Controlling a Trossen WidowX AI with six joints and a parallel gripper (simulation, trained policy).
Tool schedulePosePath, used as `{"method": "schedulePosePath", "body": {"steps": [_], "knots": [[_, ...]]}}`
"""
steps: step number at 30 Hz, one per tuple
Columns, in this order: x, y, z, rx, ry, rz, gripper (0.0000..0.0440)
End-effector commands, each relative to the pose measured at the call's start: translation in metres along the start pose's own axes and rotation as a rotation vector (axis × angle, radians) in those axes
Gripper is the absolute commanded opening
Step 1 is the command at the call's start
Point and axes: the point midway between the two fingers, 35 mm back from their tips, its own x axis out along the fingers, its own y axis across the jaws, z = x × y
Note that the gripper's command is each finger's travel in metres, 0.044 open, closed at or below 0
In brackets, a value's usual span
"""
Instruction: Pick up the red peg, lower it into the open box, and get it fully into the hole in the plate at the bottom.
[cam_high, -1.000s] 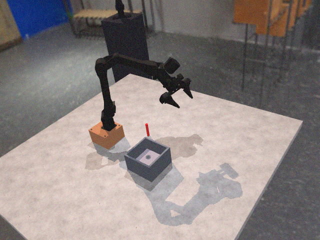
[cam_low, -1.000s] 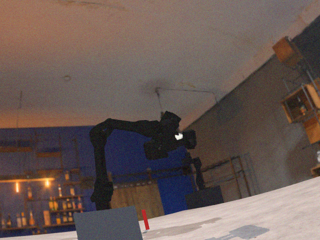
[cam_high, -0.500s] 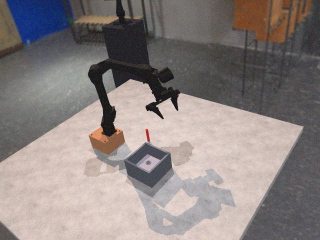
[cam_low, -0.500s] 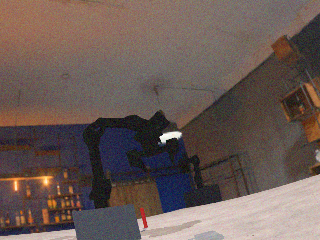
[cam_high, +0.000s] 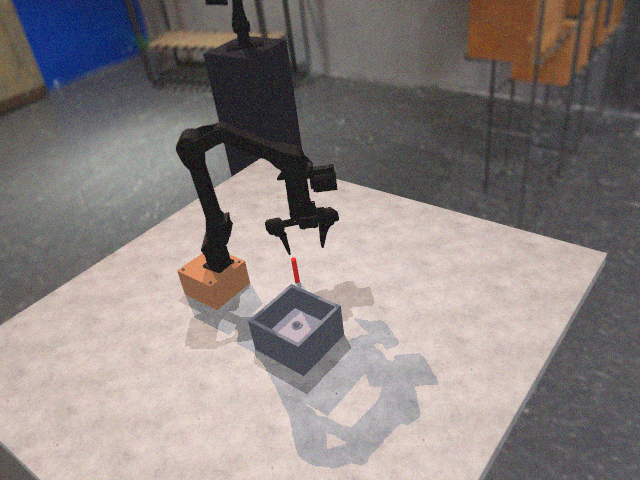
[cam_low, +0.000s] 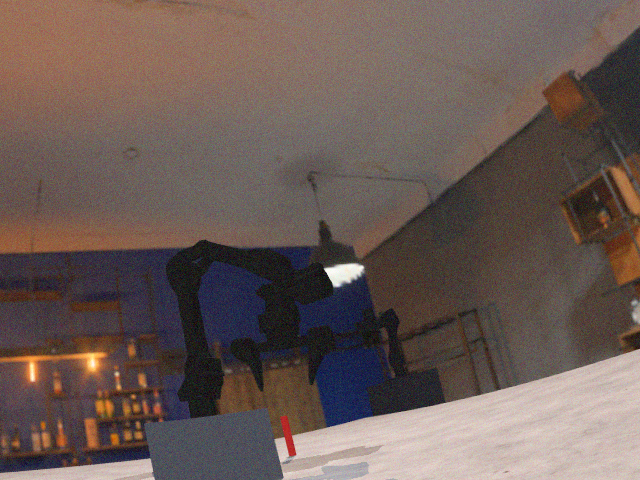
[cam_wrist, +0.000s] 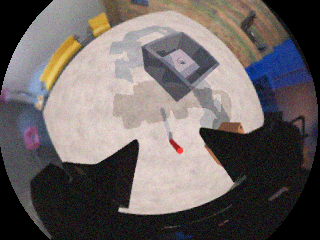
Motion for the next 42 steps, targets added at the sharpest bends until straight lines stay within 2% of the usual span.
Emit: {"method": "schedulePosePath", "body": {"steps": [1, 10, 19, 22, 26, 39, 42], "knots": [[0.009, -0.009, -0.008, 0.038, 0.035, -0.042, 0.0435], [0.041, -0.022, -0.028, 0.144, 0.093, -0.093, 0.0433], [0.076, -0.021, -0.046, 0.225, 0.111, -0.059, 0.0438], [0.085, -0.022, -0.051, 0.247, 0.117, -0.05, 0.0425], [0.093, -0.026, -0.058, 0.277, 0.138, -0.06, 0.0346], [0.093, -0.026, -0.063, 0.294, 0.239, -0.074, 0.0007], [0.087, -0.025, -0.053, 0.279, 0.2, -0.055, 0.0]]}}
